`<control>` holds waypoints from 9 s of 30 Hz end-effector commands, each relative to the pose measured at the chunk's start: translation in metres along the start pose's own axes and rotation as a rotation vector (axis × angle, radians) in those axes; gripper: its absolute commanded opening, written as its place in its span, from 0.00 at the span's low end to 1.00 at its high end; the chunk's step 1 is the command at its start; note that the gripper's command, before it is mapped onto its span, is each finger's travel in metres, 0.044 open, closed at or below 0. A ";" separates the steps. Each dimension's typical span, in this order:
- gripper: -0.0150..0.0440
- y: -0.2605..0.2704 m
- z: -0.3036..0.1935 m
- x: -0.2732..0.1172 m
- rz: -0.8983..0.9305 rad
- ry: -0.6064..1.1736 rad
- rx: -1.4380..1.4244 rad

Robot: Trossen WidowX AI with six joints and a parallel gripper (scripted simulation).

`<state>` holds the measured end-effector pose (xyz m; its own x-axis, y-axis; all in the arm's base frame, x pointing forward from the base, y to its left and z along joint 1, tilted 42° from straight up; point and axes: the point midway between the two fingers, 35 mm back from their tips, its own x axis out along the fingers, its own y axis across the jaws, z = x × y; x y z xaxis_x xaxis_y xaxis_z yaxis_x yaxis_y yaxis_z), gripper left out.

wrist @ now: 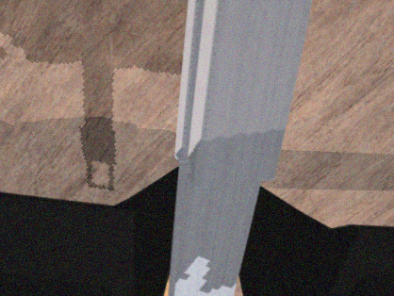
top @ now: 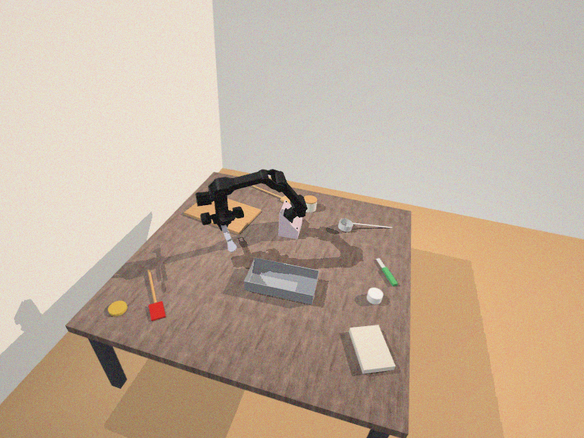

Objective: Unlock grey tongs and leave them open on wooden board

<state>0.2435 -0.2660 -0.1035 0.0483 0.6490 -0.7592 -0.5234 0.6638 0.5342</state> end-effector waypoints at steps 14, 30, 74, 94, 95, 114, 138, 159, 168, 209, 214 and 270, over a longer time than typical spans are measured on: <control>0.00 -0.010 -0.070 -0.020 -0.036 0.017 -0.135; 0.00 0.005 -0.199 -0.033 -0.041 0.048 -0.386; 0.00 0.065 -0.356 -0.015 -0.039 0.158 -0.725; 0.00 0.051 -0.364 -0.026 -0.122 0.429 -0.730; 0.00 0.051 -0.364 -0.026 -0.126 0.441 -0.729; 0.00 0.051 -0.360 -0.042 -0.202 0.695 -0.716; 0.00 0.072 -0.339 -0.065 -0.298 1.012 -0.677; 0.00 0.092 -0.322 -0.077 -0.348 1.173 -0.644; 0.00 0.092 -0.322 -0.077 -0.348 1.173 -0.644; 0.00 0.071 -0.340 -0.065 -0.295 1.004 -0.680; 0.00 0.066 -0.345 -0.061 -0.277 0.949 -0.689; 0.00 0.055 -0.362 -0.020 -0.085 0.314 -0.732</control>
<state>-0.0941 -0.3754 -0.1952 -0.0866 0.3745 -0.9232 -0.9610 0.2128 0.1764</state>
